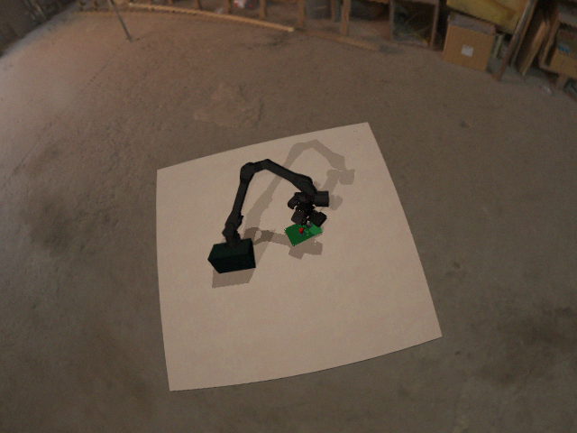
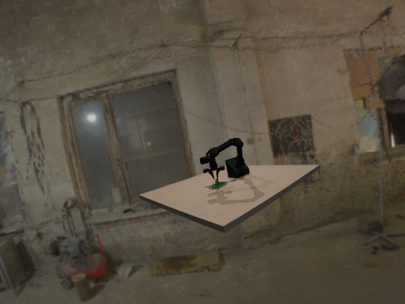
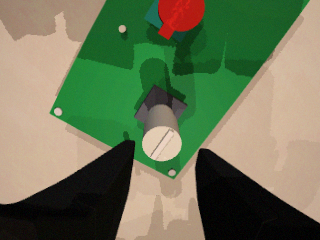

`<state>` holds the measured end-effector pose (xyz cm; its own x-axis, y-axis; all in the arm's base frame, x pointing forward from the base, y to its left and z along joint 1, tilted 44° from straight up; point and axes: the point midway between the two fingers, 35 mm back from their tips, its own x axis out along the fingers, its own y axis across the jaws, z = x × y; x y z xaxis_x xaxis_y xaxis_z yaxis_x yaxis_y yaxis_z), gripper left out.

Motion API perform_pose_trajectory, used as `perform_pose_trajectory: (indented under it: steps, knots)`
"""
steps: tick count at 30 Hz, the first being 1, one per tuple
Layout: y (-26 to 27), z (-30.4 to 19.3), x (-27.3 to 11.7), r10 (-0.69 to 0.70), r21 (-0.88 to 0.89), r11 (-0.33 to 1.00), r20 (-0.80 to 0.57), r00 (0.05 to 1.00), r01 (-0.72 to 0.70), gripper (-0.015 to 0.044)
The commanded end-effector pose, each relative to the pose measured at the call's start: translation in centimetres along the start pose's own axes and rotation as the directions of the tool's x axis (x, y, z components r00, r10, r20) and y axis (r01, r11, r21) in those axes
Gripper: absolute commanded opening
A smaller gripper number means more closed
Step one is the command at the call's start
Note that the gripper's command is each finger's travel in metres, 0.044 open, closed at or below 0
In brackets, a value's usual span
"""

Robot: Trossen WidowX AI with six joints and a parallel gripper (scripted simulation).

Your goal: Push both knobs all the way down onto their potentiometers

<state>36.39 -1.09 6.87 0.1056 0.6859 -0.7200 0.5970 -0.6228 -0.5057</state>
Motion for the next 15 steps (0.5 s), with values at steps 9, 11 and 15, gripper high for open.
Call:
perform_pose_trajectory:
  steps: [9, 11, 15]
  knots:
    - [-3.0, 8.3, -2.2, 0.014, 0.005, 1.000, 0.010, 1.000, -0.014, 0.0420]
    - [-4.4, 10.7, -2.4, 0.013, 0.006, 1.000, 0.011, 1.000, -0.013, 0.0440]
    - [-7.4, 14.9, -2.2, 0.005, 0.005, 1.000, 0.007, 1.000, -0.005, 0.0440]
